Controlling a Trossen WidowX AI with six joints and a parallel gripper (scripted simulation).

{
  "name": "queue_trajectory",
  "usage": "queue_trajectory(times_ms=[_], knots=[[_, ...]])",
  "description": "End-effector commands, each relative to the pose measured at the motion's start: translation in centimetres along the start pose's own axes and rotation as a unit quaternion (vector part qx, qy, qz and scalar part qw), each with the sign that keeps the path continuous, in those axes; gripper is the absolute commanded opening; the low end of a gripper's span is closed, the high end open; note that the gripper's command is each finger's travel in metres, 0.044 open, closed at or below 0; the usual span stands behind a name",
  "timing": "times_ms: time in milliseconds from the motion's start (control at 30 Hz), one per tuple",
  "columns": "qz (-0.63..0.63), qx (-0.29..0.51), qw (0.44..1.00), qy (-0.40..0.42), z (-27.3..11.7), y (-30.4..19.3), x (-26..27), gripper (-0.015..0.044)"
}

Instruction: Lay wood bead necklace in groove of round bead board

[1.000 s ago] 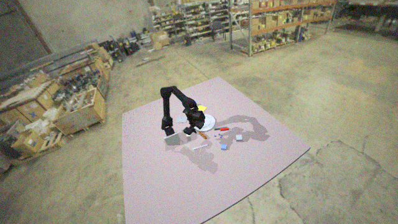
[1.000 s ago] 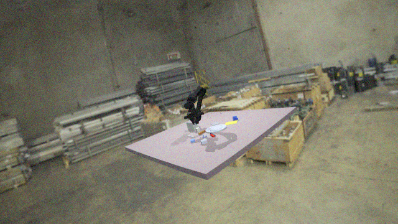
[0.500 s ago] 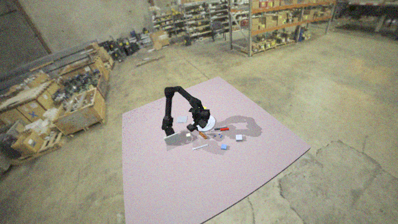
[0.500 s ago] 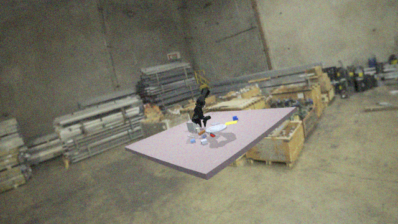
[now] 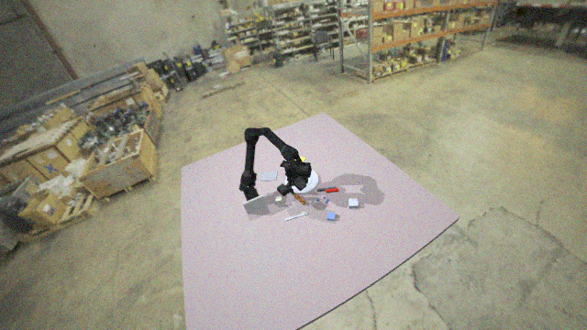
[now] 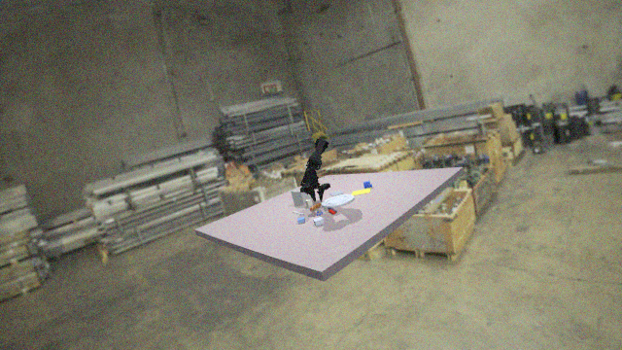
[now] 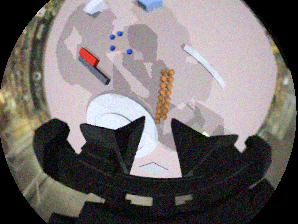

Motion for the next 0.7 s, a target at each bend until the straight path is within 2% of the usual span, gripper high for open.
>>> queue_trajectory(times_ms=[0,467,667], knots=[[0.003,0.004,1.0,0.001,0.8,-0.2,0.0,0.02],[0.005,0.008,1.0,0.001,2.5,-0.4,-0.1,0.02],[0.002,0.005,1.0,0.0,2.3,-0.3,0.0,0.0043]])
Point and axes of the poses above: the point midway between the two fingers, 35 mm back from their tips, its own z axis out along the fingers, its own x axis across the jaws, y = z × x, the point moved 1 cm from there along -z, back along the fingers, and after that the axes turned 12 degrees about -z, right-handed, at the moved point
